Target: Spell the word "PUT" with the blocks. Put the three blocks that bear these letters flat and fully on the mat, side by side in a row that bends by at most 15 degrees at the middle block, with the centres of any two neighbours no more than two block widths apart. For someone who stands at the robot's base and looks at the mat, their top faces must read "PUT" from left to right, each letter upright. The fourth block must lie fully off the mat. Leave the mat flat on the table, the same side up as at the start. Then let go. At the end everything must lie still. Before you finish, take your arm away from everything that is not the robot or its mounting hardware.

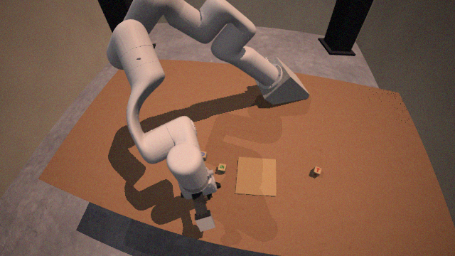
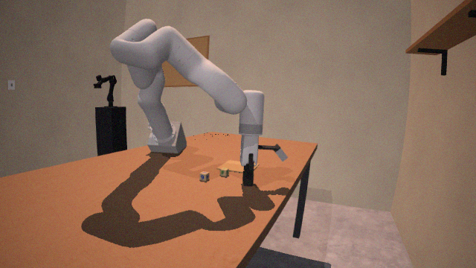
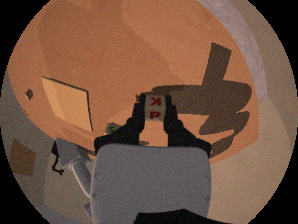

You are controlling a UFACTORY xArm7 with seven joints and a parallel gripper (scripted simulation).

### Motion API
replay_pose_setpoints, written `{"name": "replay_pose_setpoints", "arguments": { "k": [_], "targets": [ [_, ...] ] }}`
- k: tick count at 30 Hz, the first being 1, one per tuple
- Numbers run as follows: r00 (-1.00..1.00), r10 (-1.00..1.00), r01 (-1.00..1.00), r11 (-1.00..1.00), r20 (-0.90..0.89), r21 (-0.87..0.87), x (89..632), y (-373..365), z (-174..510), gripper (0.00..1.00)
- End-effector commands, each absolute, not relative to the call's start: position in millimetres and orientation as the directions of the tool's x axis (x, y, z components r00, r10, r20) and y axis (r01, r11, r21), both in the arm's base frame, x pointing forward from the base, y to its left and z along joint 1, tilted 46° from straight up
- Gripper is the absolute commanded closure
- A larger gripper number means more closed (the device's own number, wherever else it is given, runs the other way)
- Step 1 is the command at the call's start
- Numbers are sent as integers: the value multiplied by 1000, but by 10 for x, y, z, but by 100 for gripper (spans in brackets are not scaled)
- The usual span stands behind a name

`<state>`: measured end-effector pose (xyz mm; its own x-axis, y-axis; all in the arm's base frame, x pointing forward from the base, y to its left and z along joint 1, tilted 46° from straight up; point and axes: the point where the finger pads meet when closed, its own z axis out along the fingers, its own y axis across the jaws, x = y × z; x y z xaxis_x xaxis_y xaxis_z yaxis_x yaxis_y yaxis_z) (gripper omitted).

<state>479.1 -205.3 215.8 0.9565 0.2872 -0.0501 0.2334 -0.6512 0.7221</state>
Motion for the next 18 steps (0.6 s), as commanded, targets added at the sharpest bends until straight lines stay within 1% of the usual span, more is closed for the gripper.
{"name": "replay_pose_setpoints", "arguments": {
  "k": [1, 18],
  "targets": [
    [956, 290, 234, -651, -48, 723, 4804, -2038, 2169, 79],
    [956, 290, 234, -651, -48, 723, 4798, -2013, 2193, 79]
  ]
}}
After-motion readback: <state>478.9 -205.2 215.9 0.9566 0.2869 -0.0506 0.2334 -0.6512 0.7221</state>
